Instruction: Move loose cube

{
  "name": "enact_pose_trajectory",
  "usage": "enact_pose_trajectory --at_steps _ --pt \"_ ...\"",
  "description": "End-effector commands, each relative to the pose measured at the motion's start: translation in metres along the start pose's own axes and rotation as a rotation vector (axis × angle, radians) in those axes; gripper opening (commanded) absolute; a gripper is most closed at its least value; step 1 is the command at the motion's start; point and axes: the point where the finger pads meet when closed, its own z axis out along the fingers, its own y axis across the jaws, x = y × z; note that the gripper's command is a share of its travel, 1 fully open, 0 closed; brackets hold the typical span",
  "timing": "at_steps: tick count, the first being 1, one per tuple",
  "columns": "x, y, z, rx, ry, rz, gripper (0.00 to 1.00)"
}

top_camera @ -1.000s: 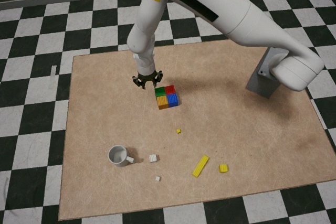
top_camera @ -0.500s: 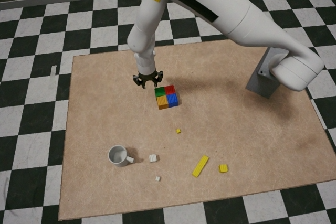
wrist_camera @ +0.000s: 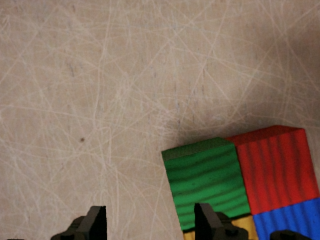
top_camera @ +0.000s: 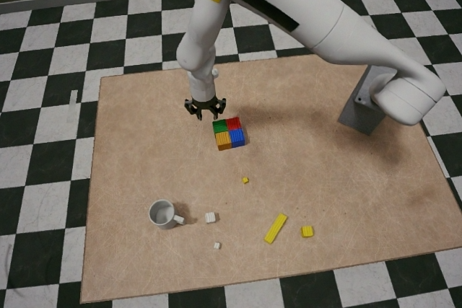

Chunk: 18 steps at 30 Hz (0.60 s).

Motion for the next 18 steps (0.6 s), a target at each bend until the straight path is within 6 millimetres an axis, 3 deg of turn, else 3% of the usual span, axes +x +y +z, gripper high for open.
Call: enact_pose_trajectory --at_steps 1,18 --pt "0.002 0.002 0.000 -0.002 0.003 0.047 0.53" --pt "0.014 0.014 0.002 -0.015 0.008 0.406 0.53"
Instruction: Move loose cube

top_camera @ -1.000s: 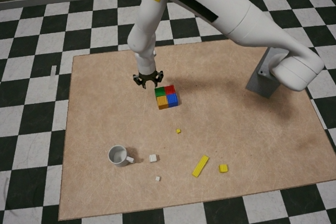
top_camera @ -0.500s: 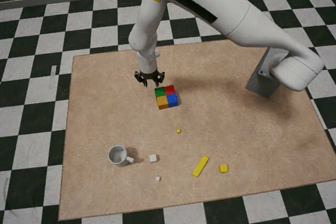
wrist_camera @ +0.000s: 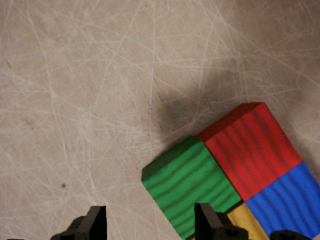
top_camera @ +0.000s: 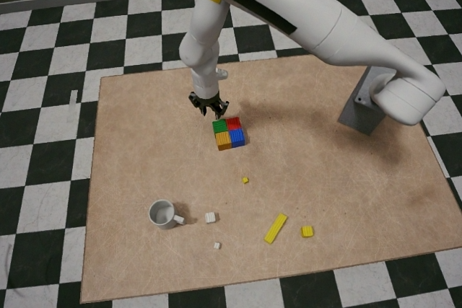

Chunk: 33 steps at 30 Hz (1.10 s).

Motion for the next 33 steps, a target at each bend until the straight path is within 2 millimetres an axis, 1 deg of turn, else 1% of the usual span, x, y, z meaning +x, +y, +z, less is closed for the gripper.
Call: enact_pose_trajectory --at_steps 1,7,9,24,26,33 --pt "0.004 0.002 0.000 -0.004 0.005 0.081 0.53" --pt "0.010 0.005 0.001 -0.008 0.009 0.265 0.53" --pt "0.010 0.005 0.001 -0.008 0.009 0.265 0.53" --pt "0.027 0.014 0.003 -0.014 0.017 0.784 0.53" --pt "0.027 0.014 0.003 -0.014 0.017 0.784 0.53" --pt "0.035 0.017 0.003 -0.014 0.020 1.040 0.53"
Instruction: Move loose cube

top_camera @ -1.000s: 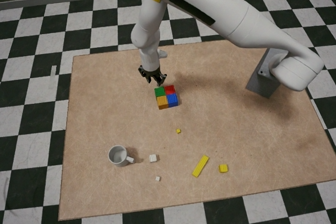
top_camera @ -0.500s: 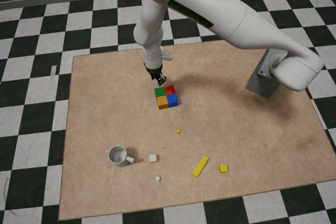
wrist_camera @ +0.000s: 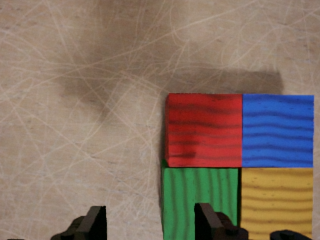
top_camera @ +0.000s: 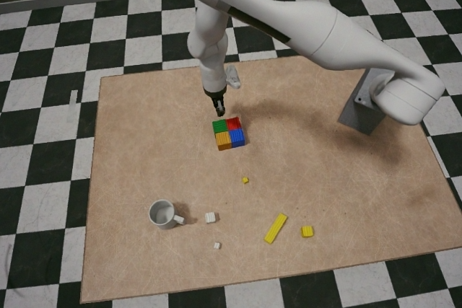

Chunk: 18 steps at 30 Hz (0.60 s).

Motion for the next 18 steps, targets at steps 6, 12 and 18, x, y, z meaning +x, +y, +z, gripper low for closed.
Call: enact_pose_trajectory --at_steps 6,12,18 --pt "0.008 -0.004 0.000 0.001 0.008 0.301 0.53" --pt "0.011 -0.006 0.000 0.001 0.007 0.443 0.53" --pt "0.014 -0.009 0.000 0.000 0.004 0.648 0.53"
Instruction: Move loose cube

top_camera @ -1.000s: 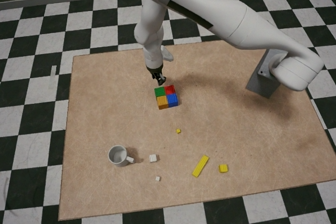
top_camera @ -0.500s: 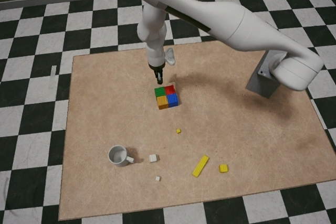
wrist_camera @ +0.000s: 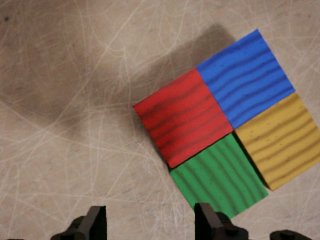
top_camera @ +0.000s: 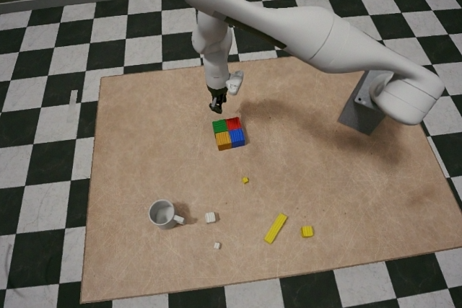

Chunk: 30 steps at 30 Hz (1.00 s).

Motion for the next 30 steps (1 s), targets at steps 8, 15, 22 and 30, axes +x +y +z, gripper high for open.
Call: enact_pose_trajectory --at_steps 8,15,22,30 --pt "0.002 -0.005 -0.001 0.002 0.002 0.299 0.53" --pt "0.002 -0.008 -0.001 -0.002 -0.003 0.469 0.53" --pt "0.002 -0.011 -0.002 -0.006 -0.008 0.642 0.53" --pt "0.001 -0.013 -0.003 -0.011 -0.012 0.765 0.53"
